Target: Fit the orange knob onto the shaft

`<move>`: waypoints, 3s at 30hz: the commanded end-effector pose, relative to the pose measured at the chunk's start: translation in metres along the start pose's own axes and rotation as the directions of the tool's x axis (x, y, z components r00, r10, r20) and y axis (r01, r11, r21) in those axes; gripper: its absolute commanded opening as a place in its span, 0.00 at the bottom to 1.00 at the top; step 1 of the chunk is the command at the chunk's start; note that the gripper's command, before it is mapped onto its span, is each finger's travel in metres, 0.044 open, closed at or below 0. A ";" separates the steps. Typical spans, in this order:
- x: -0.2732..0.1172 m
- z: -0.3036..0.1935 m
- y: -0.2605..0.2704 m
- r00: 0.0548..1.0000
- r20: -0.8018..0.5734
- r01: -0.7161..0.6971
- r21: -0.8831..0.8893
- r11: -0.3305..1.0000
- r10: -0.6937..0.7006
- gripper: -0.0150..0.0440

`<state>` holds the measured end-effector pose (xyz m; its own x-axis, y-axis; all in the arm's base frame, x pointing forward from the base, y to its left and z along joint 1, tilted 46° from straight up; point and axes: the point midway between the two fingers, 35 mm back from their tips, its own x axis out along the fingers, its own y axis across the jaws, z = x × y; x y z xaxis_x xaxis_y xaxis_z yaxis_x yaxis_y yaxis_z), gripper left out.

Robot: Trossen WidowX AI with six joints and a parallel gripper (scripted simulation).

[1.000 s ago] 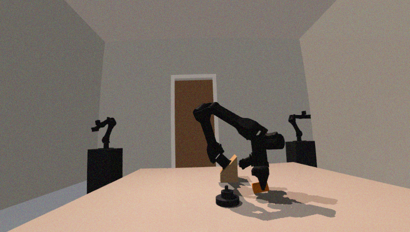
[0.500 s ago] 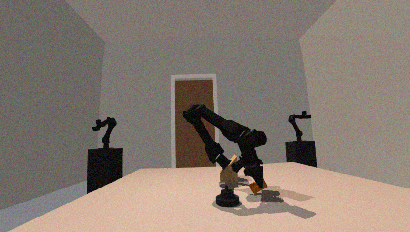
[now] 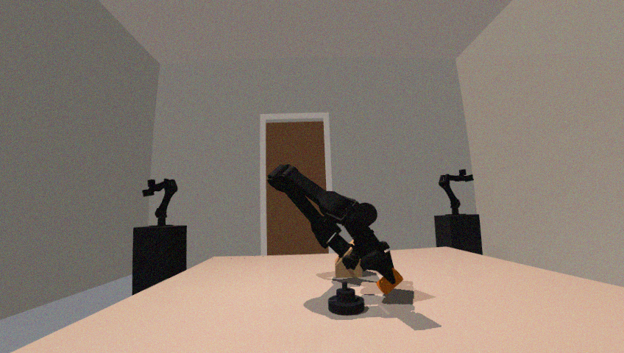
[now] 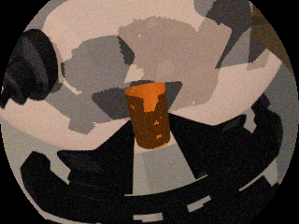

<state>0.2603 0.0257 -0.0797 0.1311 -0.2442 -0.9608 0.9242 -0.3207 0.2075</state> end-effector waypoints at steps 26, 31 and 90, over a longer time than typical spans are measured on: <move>-0.011 0.025 -0.002 0.938 -0.347 0.004 -0.005 1.000 -0.006 0.56; -0.010 0.024 0.000 0.932 -0.363 0.003 -0.006 1.000 -0.005 0.69; -0.089 -0.025 -0.005 0.887 0.458 0.048 0.029 0.998 -0.056 1.00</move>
<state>0.2482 0.0653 -0.0122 -0.0789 -0.3847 -0.9197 0.9088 -0.4068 0.0922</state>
